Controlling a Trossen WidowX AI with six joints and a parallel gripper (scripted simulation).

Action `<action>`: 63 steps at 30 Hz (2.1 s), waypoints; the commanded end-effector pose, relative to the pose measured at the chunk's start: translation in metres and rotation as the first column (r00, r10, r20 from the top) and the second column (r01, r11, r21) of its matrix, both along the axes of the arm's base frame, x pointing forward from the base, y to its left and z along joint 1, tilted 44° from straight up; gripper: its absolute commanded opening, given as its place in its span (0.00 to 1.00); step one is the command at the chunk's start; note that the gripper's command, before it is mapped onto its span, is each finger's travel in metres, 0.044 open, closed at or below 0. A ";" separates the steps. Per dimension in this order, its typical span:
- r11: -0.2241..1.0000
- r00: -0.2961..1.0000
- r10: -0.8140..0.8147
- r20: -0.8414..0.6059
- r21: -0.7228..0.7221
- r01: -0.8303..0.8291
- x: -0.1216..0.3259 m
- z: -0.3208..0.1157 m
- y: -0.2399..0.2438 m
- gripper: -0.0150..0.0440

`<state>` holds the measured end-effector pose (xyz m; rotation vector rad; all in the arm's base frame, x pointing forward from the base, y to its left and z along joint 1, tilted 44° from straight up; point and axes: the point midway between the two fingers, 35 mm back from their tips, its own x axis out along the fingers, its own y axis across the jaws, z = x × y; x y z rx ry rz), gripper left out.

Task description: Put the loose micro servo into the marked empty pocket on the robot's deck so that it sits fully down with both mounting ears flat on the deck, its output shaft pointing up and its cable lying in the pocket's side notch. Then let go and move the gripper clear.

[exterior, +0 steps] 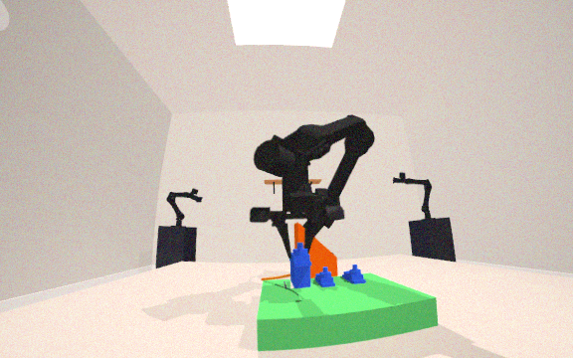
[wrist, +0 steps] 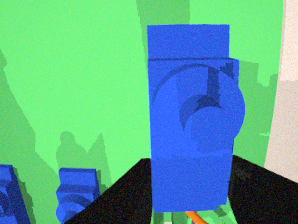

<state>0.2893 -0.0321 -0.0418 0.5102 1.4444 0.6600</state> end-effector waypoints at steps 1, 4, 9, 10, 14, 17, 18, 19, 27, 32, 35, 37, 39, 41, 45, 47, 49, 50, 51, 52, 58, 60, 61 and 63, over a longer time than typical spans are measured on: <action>1.000 1.000 -0.003 0.000 -0.005 0.003 -0.014 0.000 -0.003 0.25; 1.000 1.000 -0.003 0.000 -0.005 0.003 -0.028 -0.001 -0.003 0.25; 1.000 1.000 -0.003 -0.002 -0.006 0.003 -0.051 -0.003 -0.005 0.25; 1.000 1.000 -0.003 -0.002 -0.006 0.003 -0.056 -0.003 -0.005 0.25; 1.000 1.000 -0.003 -0.004 -0.006 0.003 -0.075 -0.005 -0.006 0.25; 1.000 1.000 -0.008 -0.010 -0.006 0.008 -0.090 -0.005 -0.007 0.25; 1.000 1.000 -0.014 -0.015 -0.006 0.014 -0.095 -0.006 -0.007 0.25; 1.000 1.000 -0.018 -0.019 -0.006 0.018 -0.099 -0.006 -0.007 0.25; 1.000 1.000 -0.021 -0.023 -0.006 0.021 -0.102 -0.010 -0.004 0.25; 1.000 1.000 -0.021 -0.022 -0.006 0.021 -0.101 -0.016 0.001 0.25; 1.000 1.000 -0.021 -0.022 -0.005 0.021 -0.101 -0.019 0.005 0.25; 1.000 1.000 -0.021 -0.022 -0.005 0.021 -0.101 -0.021 0.006 0.25; 1.000 1.000 -0.021 -0.022 -0.005 0.021 -0.101 -0.021 0.006 0.25; 1.000 1.000 -0.021 -0.022 -0.005 0.021 -0.101 -0.021 0.006 0.25; 1.000 1.000 -0.021 -0.022 -0.005 0.021 -0.101 -0.021 0.006 0.25; 1.000 1.000 -0.021 -0.022 -0.005 0.021 -0.101 -0.021 0.006 0.25; 1.000 1.000 -0.021 -0.022 -0.005 0.021 -0.101 -0.022 0.007 0.25; 1.000 1.000 -0.021 -0.022 -0.005 0.021 -0.101 -0.023 0.008 0.25; 1.000 1.000 -0.021 -0.022 -0.005 0.021 -0.101 -0.023 0.008 0.25; 1.000 1.000 -0.021 -0.022 -0.005 0.021 -0.101 -0.024 0.009 0.25; 1.000 1.000 -0.021 -0.022 -0.005 0.021 -0.101 -0.028 0.013 0.25; 1.000 1.000 -0.021 -0.022 -0.005 0.021 -0.101 -0.029 0.014 0.25; 1.000 1.000 -0.021 -0.022 -0.005 0.021 -0.101 -0.030 0.015 0.25; 1.000 1.000 -0.021 -0.022 -0.004 0.021 -0.101 -0.031 0.016 0.25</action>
